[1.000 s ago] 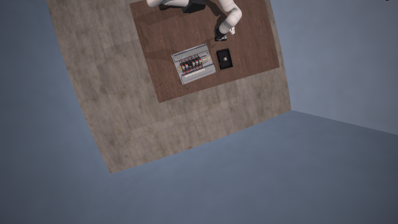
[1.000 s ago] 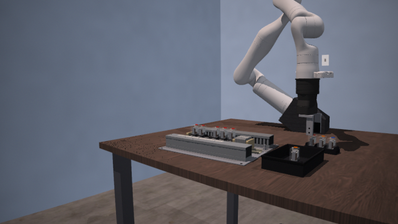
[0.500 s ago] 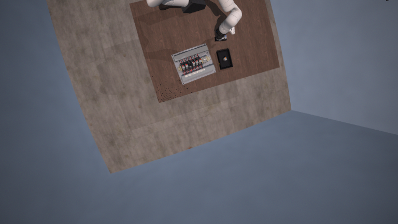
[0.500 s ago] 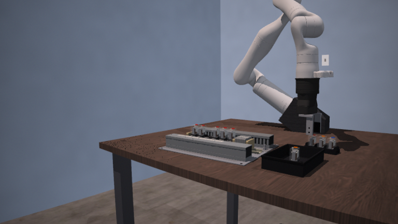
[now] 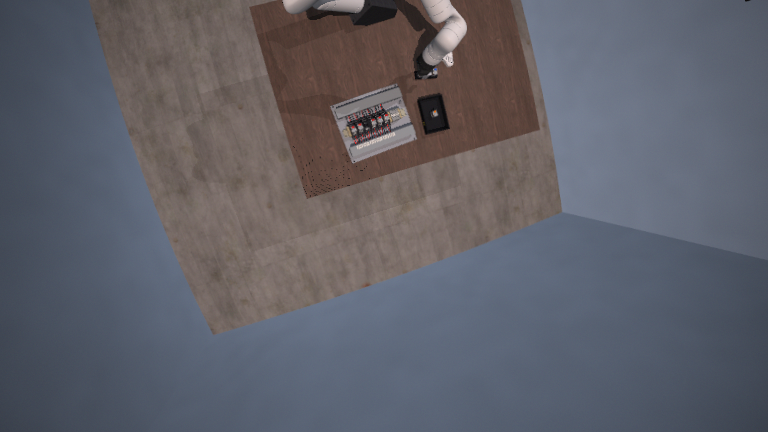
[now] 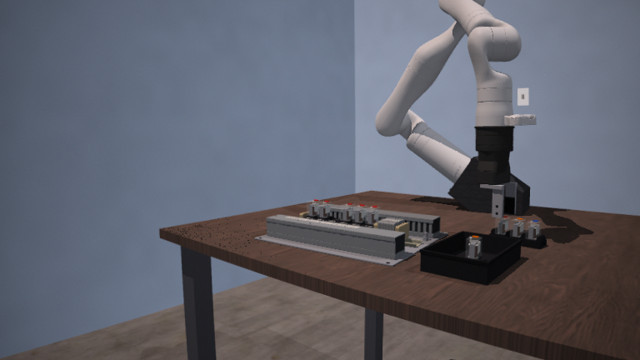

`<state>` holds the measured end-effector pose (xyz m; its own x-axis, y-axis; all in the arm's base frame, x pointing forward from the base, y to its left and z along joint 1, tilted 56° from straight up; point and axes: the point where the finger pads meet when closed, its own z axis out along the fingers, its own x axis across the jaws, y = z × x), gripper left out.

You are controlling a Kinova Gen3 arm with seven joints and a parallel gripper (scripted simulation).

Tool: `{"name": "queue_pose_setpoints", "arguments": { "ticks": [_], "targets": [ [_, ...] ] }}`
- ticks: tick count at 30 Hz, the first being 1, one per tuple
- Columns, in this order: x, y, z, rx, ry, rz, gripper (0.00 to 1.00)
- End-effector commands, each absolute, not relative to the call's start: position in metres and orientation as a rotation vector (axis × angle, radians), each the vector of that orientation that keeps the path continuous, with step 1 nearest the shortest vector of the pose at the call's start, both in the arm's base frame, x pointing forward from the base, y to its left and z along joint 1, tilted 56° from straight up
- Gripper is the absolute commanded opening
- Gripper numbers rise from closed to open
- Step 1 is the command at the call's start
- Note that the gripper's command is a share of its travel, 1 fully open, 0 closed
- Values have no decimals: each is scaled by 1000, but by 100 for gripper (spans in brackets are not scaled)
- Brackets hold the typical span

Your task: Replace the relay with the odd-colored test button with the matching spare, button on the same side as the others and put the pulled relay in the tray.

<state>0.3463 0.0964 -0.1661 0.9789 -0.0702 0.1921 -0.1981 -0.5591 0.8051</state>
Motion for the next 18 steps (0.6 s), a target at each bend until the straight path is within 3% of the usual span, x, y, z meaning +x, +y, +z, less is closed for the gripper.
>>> {"name": "queue_pose_setpoints", "arguments": {
  "ticks": [1, 18],
  "targets": [
    [346, 93, -169, 2164, -185, 170, 100],
    [348, 90, -171, 2164, -185, 170, 100]
  ]
}}
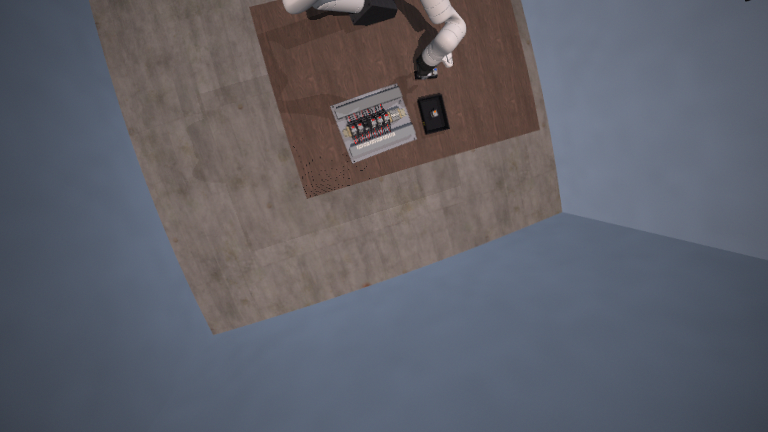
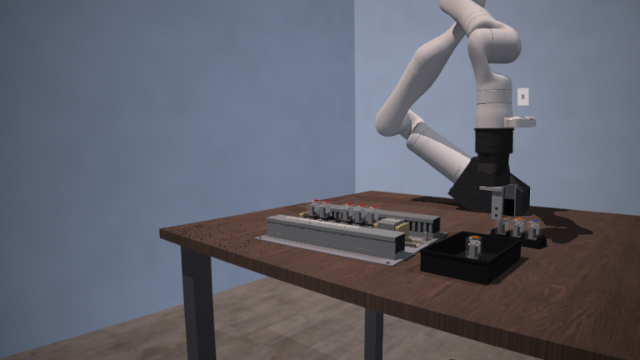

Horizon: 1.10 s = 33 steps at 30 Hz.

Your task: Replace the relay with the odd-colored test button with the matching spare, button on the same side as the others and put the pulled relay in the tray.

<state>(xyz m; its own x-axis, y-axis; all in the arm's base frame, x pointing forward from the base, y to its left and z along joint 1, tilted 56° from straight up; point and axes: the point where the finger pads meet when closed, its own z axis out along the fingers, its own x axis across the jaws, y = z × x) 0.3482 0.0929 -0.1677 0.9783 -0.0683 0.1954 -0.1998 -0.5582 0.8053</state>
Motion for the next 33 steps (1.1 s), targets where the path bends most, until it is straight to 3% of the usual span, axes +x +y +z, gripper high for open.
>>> {"name": "queue_pose_setpoints", "arguments": {
  "ticks": [1, 33],
  "targets": [
    [348, 89, -171, 2164, -185, 170, 100],
    [350, 84, -174, 2164, -185, 171, 100]
  ]
}}
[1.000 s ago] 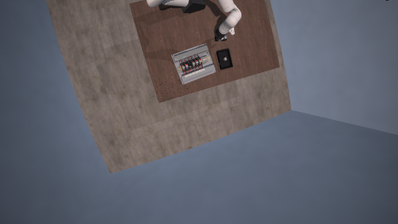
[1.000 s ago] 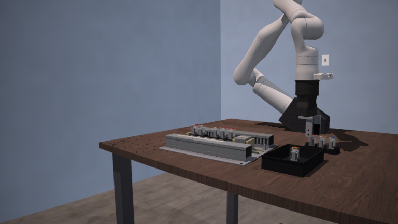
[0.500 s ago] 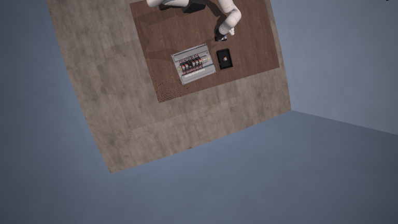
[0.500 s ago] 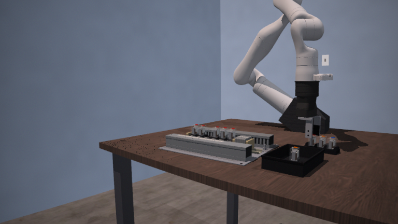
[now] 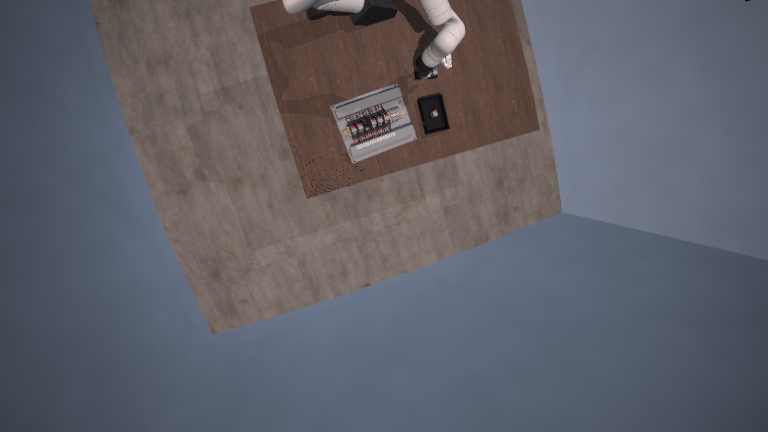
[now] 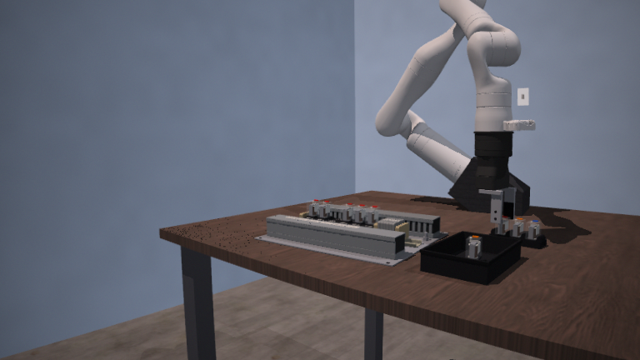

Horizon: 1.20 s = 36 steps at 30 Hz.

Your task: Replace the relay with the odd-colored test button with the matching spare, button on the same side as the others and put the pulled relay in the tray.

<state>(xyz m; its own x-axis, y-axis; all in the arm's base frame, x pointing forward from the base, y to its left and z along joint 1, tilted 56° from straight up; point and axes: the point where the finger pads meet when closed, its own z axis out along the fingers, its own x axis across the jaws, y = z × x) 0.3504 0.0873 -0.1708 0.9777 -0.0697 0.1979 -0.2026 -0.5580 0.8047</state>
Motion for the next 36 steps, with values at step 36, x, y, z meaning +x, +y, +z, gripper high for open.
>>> {"name": "queue_pose_setpoints", "arguments": {
  "ticks": [36],
  "targets": [
    [350, 78, -178, 2164, -185, 170, 100]
  ]
}}
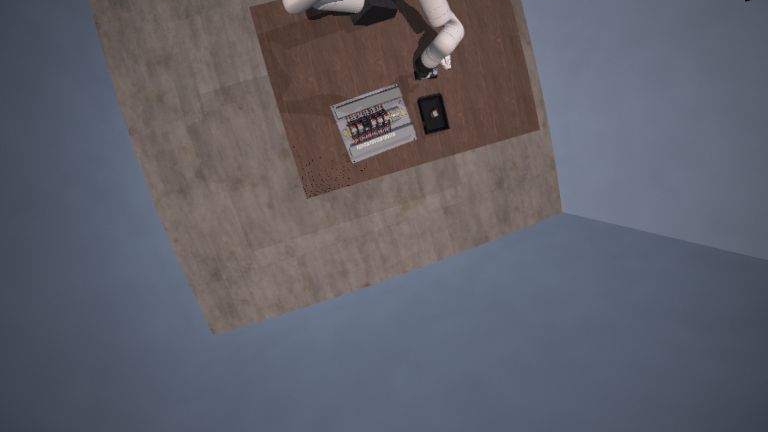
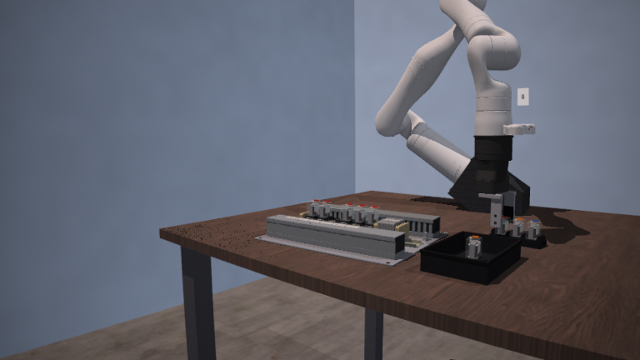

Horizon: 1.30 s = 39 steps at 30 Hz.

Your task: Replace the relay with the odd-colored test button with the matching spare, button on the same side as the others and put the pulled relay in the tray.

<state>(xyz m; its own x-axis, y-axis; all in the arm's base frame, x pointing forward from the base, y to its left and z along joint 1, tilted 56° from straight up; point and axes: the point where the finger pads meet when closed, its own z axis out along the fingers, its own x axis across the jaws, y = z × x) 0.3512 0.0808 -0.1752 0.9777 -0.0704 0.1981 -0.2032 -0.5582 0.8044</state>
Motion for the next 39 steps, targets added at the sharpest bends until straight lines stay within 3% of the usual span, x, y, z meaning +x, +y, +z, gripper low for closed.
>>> {"name": "queue_pose_setpoints", "arguments": {
  "ticks": [1, 39],
  "targets": [
    [350, 78, -178, 2164, -185, 170, 100],
    [349, 66, -186, 2163, -185, 175, 100]
  ]
}}
